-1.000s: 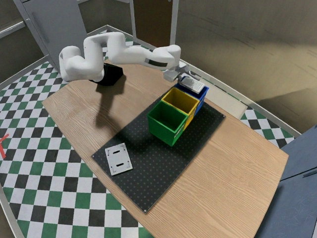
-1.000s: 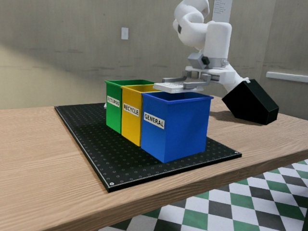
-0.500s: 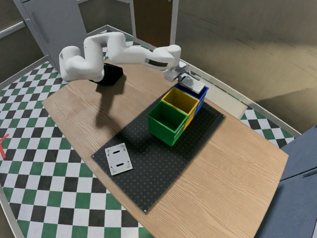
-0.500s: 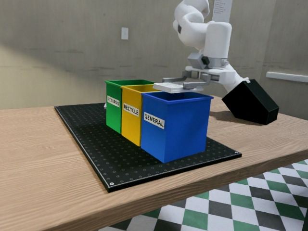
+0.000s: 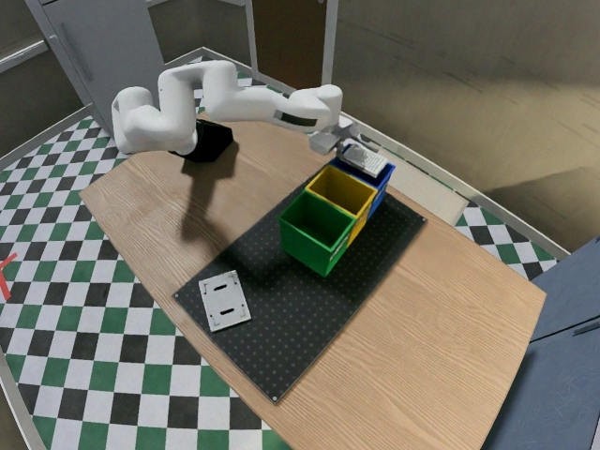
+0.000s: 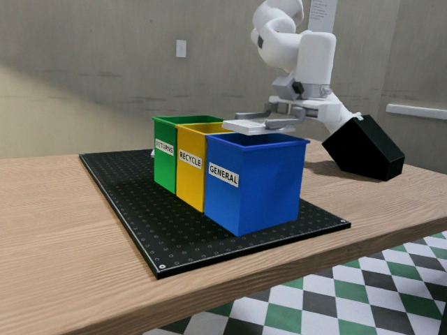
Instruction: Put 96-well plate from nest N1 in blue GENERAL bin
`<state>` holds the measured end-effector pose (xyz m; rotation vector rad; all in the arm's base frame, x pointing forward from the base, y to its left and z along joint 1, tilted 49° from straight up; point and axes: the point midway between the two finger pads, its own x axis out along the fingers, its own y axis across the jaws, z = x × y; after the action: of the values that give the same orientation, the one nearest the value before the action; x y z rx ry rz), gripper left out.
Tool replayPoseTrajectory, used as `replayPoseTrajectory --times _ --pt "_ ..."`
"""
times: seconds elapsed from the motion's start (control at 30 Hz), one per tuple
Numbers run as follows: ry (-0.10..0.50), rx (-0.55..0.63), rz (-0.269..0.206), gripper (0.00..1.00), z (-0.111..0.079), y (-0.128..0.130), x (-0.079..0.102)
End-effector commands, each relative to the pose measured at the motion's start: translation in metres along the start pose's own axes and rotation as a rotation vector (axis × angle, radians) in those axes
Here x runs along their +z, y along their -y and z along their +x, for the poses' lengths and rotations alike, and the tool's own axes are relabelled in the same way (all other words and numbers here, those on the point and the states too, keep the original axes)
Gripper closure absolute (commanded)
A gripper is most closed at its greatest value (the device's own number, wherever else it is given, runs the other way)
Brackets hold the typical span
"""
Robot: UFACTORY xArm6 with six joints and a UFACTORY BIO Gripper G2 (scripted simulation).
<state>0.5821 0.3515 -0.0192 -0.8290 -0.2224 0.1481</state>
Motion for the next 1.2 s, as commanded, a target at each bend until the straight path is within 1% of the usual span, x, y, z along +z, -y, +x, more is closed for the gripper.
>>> replayPoseTrajectory --times 0.0,0.33,0.4,0.77,1.17 --pt "0.003 -0.001 0.003 1.0 0.001 0.0 0.002" --pt "0.003 -0.001 0.003 1.0 0.001 0.0 -0.013" --pt "0.003 -0.001 0.003 1.0 0.001 0.0 -0.013" --pt "0.003 -0.001 0.002 1.0 0.001 0.001 -0.03" --pt "0.003 -0.001 0.002 1.0 0.001 0.001 -0.03"
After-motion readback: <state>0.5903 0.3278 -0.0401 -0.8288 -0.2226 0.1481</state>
